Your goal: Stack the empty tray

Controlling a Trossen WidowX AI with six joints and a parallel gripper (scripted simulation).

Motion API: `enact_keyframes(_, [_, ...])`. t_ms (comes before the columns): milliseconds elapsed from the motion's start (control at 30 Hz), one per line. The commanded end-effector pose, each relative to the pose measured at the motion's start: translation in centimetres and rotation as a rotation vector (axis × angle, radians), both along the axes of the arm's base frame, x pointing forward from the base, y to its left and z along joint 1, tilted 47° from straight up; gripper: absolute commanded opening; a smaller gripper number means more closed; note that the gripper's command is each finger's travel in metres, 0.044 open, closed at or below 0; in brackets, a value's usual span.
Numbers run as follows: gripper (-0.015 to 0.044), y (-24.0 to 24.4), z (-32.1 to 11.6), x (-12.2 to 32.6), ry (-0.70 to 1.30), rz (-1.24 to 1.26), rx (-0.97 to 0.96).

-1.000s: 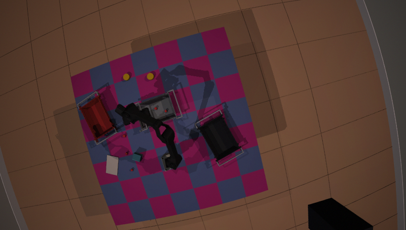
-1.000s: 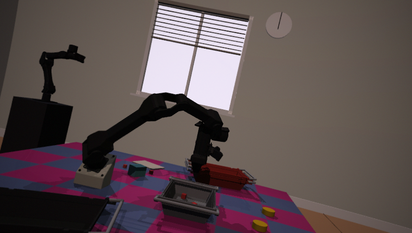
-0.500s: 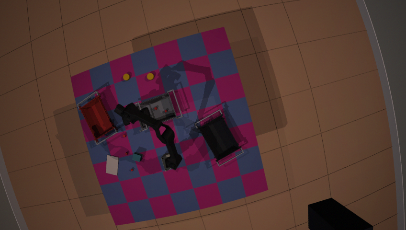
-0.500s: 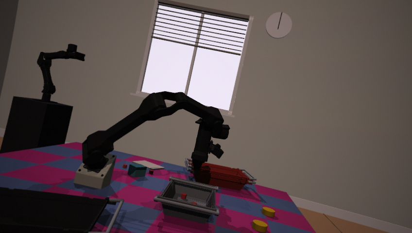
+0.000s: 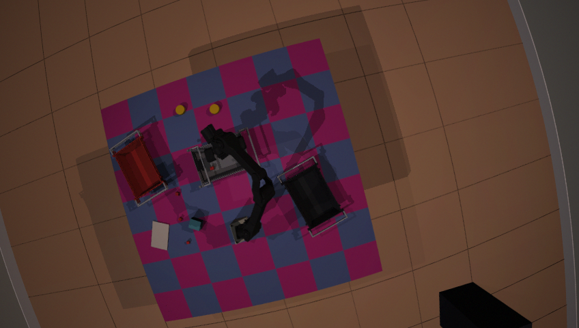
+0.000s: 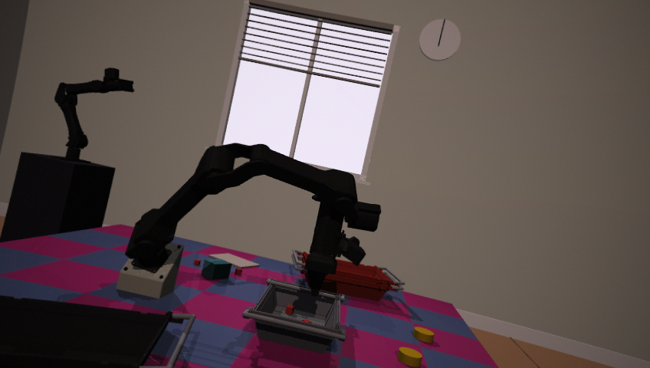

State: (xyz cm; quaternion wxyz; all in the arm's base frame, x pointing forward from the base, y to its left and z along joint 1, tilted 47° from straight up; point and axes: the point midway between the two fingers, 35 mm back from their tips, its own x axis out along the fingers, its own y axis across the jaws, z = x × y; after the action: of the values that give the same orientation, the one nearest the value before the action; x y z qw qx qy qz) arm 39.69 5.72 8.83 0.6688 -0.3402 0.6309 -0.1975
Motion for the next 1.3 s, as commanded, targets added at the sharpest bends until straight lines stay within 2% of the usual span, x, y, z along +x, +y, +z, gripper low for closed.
enact_keyframes(0, [0.0084,-5.0,5.0,-0.2,-0.009,-0.011,-0.018])
enact_keyframes(100, [0.0084,-7.7,7.7,-0.7,-0.009,-0.019,-0.029])
enact_keyframes(300, [0.0084,-7.9,8.0,-0.8,-0.009,-0.019,-0.03])
enact_keyframes(967, [0.0084,-12.2,4.0,-0.1,-0.011,-0.019,-0.033])
enact_keyframes(1267, [0.0084,-10.8,4.3,-0.3,-0.01,-0.019,-0.031])
